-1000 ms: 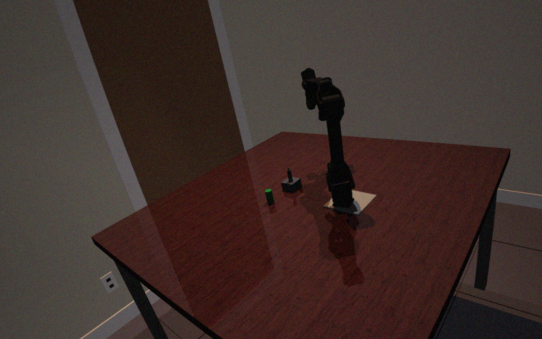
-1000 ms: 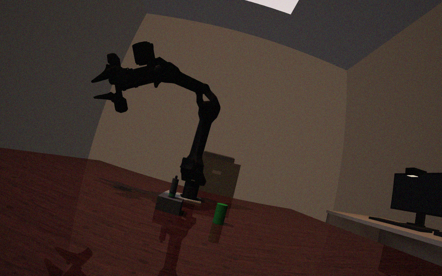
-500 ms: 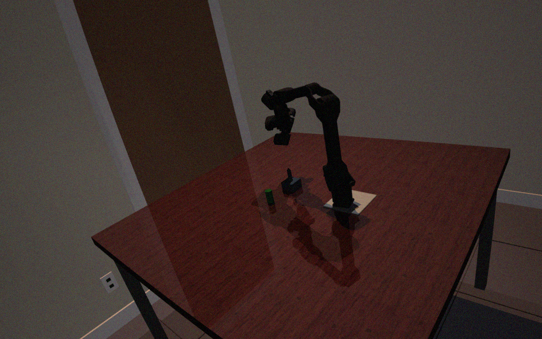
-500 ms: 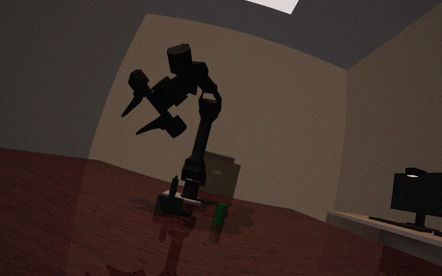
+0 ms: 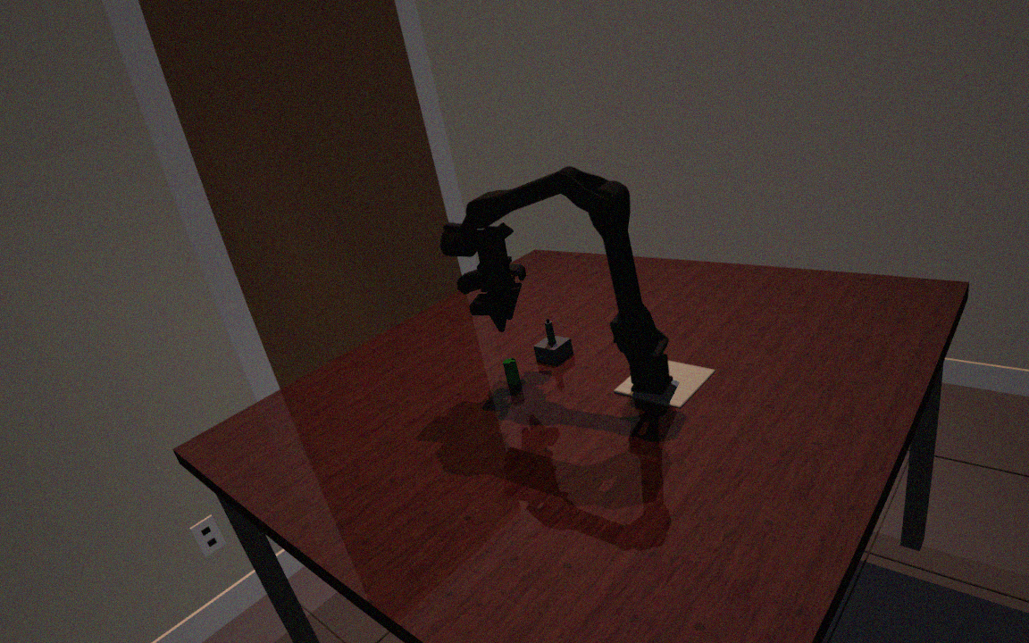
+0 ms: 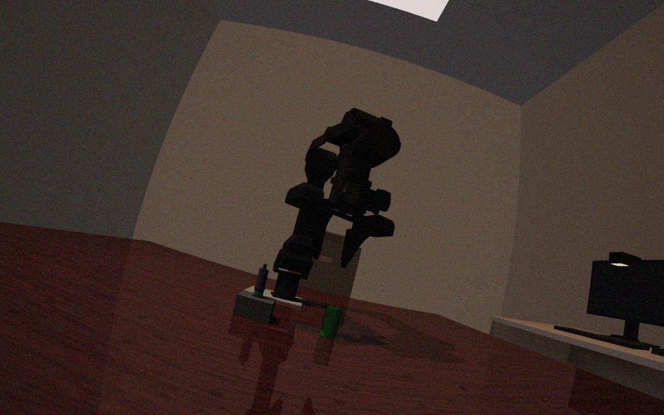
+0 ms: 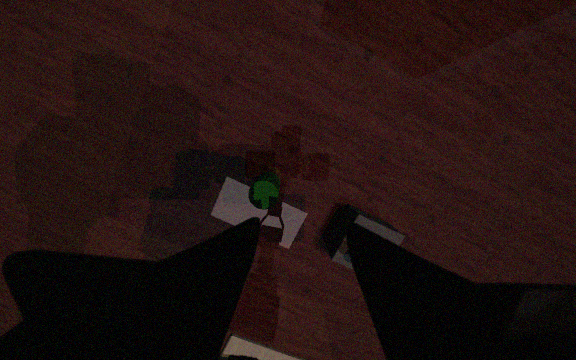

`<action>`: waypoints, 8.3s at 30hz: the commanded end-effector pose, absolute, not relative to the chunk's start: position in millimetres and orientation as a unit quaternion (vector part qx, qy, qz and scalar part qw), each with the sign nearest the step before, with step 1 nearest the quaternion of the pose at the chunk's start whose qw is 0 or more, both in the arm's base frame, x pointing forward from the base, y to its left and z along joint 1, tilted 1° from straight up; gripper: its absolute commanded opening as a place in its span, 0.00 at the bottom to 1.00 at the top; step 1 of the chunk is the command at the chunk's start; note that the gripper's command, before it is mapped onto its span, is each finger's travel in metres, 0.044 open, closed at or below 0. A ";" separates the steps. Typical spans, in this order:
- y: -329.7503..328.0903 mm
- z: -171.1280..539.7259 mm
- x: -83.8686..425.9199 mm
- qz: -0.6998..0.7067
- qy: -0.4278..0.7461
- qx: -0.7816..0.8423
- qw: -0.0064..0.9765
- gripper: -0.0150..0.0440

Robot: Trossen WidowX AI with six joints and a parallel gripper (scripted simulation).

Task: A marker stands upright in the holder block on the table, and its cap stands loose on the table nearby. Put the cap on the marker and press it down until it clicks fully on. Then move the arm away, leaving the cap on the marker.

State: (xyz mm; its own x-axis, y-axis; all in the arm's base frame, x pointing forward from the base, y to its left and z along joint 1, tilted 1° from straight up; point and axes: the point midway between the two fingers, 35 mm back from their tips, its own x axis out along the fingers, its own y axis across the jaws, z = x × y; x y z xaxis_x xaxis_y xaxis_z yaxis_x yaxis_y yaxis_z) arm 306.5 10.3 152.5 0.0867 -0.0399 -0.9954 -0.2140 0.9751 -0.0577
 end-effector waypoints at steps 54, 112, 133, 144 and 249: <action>38.0 53.9 301.1 0.066 0.701 -0.065 0.707 0.66; 18.8 114.2 299.4 0.066 0.701 -0.066 0.707 0.25; -48.2 141.2 283.9 0.064 0.702 -0.068 0.706 0.25; -78.4 154.3 269.8 0.062 0.702 -0.068 0.706 0.25; -87.2 97.7 265.3 0.063 0.702 -0.069 0.706 0.25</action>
State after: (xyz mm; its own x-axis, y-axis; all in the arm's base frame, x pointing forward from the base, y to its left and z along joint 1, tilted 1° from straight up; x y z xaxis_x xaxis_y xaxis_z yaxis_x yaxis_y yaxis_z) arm 265.0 -86.7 98.4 0.0062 -0.0063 -1.0000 -0.1827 0.9831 -0.0073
